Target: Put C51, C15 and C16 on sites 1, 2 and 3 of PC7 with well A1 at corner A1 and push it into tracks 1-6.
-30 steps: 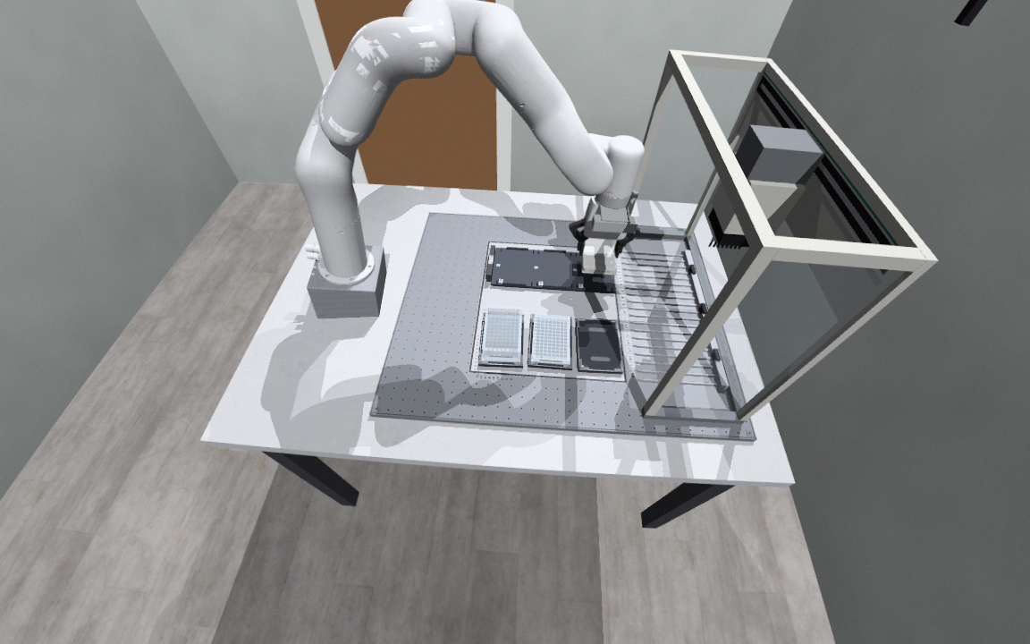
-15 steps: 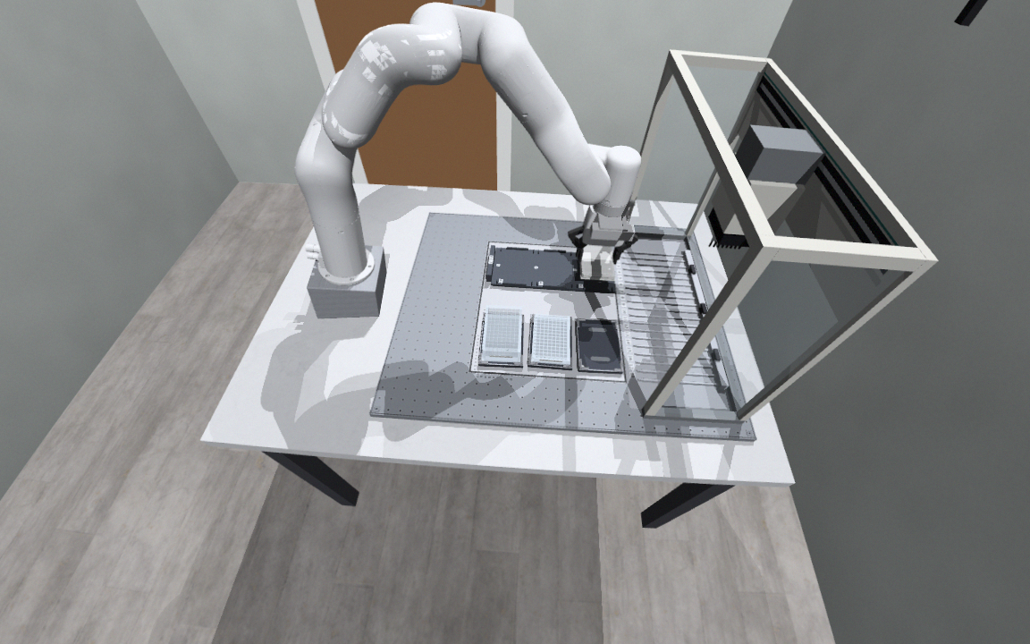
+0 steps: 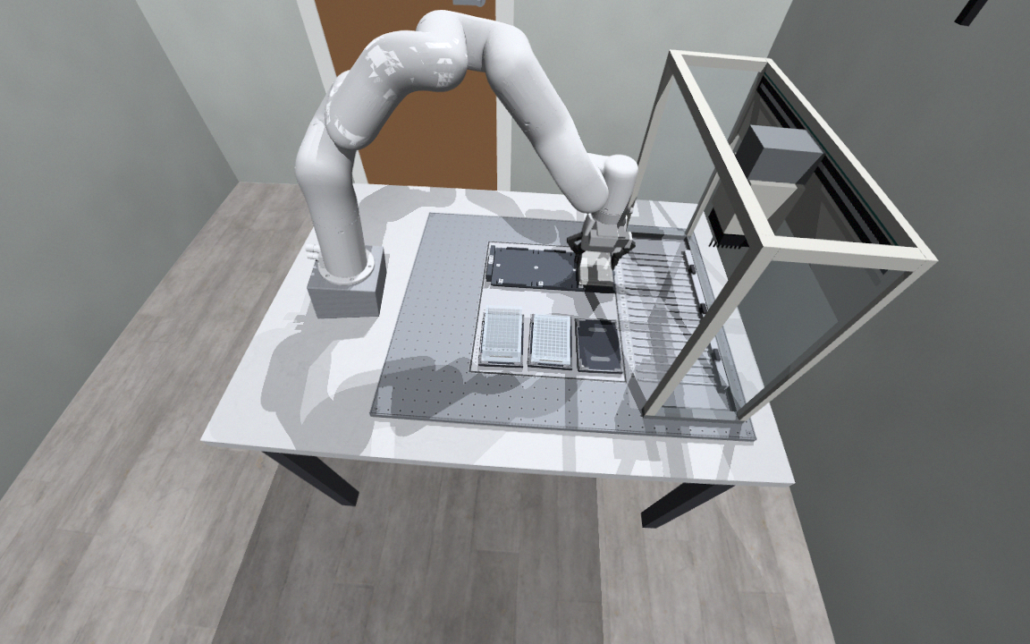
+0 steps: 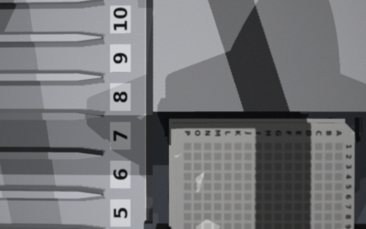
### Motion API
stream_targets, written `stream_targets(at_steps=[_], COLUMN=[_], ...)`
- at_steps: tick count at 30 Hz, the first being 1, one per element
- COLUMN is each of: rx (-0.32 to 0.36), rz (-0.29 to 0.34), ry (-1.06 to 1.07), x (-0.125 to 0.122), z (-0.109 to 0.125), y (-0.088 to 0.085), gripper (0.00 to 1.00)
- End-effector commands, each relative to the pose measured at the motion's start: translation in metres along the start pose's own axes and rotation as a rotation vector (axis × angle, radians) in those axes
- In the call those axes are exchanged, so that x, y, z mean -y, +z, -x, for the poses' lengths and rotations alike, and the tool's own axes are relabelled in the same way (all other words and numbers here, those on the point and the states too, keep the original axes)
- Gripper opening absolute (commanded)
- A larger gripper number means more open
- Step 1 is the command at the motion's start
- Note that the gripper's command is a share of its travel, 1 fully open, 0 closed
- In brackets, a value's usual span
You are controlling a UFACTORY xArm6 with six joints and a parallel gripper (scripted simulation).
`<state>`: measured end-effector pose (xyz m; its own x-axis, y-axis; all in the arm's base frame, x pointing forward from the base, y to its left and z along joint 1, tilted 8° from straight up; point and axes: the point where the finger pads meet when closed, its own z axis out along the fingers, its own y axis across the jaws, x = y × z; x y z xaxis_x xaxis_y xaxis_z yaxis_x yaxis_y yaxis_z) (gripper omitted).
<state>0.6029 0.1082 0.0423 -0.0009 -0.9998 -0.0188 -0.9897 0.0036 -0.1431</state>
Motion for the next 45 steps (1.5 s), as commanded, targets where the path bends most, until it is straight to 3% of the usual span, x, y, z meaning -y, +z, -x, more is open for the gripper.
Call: stream_targets(at_steps=[1,45], rx=[0.001,0.001], rz=[-0.006,-0.006], ry=[0.000,0.000], x=[0.002,0.002], z=[0.000,0.000], y=[-0.001,0.012], gripper=[0.00,0.00])
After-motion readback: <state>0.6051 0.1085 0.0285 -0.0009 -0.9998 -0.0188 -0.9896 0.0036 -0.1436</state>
